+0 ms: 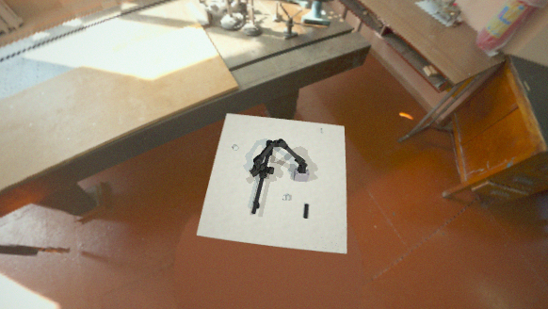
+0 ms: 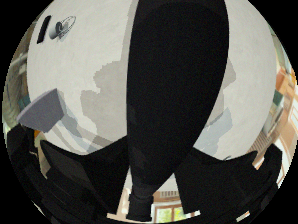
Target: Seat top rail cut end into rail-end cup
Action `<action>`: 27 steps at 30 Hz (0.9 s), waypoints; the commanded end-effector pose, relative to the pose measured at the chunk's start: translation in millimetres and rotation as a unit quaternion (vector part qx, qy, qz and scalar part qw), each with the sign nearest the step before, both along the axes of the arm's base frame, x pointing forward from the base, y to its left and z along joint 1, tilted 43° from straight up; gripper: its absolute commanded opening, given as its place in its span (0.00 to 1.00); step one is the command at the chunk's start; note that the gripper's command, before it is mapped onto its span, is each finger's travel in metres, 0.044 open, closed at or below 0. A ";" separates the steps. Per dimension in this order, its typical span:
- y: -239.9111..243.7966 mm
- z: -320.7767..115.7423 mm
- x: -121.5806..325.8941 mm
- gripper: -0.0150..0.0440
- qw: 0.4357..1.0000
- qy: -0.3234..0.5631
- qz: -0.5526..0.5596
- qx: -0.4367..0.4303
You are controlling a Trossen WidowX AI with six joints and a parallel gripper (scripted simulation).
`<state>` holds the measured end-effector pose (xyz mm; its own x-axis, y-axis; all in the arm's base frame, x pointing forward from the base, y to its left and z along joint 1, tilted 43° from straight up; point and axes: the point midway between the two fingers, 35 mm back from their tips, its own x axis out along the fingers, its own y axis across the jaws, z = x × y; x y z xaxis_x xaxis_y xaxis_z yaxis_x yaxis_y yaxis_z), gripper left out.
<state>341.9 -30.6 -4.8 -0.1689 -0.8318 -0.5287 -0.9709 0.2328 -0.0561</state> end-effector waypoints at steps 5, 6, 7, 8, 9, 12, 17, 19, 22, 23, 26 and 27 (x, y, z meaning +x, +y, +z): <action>3.7 3.9 3.0 0.25 1.000 -0.003 0.006 -0.003; 3.8 4.0 3.1 0.25 1.000 -0.003 0.006 -0.003; 4.0 4.2 3.2 0.25 1.000 -0.003 0.006 -0.003; 4.1 4.3 3.2 0.25 1.000 -0.003 0.006 -0.003; 4.3 4.5 3.3 0.25 1.000 -0.003 0.006 -0.003; 4.8 4.9 3.6 0.25 1.000 -0.003 0.006 -0.003; 0.5 1.6 0.3 0.25 1.000 0.002 -0.002 -0.002; 0.5 1.6 0.3 0.25 1.000 0.002 -0.002 -0.002; 0.4 1.7 0.3 0.25 1.000 0.002 -0.002 -0.002; 0.3 1.8 0.3 0.25 1.000 0.002 -0.002 -0.002; -0.1 2.6 0.2 0.25 1.000 0.002 -0.002 -0.002; -0.3 2.9 0.2 0.25 1.000 0.002 -0.002 -0.002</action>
<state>341.6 -30.7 -4.1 -0.1797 -0.8306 -0.5271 -0.9695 0.2404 -0.0484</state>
